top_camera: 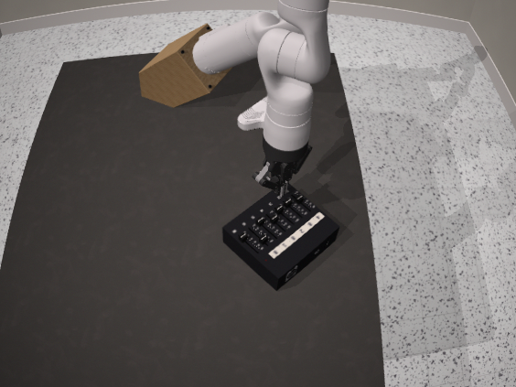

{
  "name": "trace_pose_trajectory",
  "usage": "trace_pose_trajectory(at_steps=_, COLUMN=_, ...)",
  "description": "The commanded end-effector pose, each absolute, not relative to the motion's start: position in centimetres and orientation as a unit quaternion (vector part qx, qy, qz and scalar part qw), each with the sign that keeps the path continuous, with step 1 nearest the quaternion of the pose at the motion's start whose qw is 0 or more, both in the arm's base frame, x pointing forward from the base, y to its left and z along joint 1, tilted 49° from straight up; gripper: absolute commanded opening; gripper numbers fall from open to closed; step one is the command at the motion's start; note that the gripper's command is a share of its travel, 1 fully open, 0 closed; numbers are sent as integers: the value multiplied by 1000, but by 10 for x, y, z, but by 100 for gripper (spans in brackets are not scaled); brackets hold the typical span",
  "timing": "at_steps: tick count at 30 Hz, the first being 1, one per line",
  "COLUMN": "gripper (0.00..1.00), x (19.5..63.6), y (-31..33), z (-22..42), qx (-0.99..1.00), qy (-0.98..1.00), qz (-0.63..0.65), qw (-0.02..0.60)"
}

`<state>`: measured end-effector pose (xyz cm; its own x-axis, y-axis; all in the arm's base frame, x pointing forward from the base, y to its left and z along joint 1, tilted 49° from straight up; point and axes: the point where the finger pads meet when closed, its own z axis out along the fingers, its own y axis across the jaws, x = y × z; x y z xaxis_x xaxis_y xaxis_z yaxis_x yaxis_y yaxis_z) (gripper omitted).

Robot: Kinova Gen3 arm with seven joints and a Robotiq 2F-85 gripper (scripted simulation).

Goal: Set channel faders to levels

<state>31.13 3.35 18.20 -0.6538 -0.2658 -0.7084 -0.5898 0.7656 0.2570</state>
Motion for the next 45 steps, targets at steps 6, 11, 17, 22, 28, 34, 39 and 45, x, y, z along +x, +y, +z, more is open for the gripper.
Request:
trace_pose_trajectory(at_steps=6, gripper=0, x=313, y=37, z=179, qx=-245, qy=877, qz=241, qw=337)
trace_pose_trajectory(at_steps=11, gripper=0, x=315, y=39, z=177, qx=-245, qy=877, qz=241, qw=337)
trace_pose_trajectory(at_steps=17, gripper=0, x=316, y=40, z=176, qx=-245, qy=877, qz=241, qw=337)
trace_pose_trajectory(at_steps=22, gripper=0, x=316, y=40, z=175, qx=-245, qy=877, qz=241, qw=337)
trace_pose_trajectory(at_steps=28, gripper=0, x=316, y=40, z=175, qx=-245, qy=877, qz=241, qw=337)
trace_pose_trajectory(at_steps=34, gripper=0, x=316, y=40, z=175, qx=-245, qy=877, qz=241, qw=337)
trace_pose_trajectory(at_steps=39, gripper=0, x=316, y=40, z=175, qx=-245, qy=877, qz=241, qw=337)
trace_pose_trajectory(at_steps=45, gripper=0, x=317, y=40, z=176, qx=-245, qy=877, qz=241, qw=337)
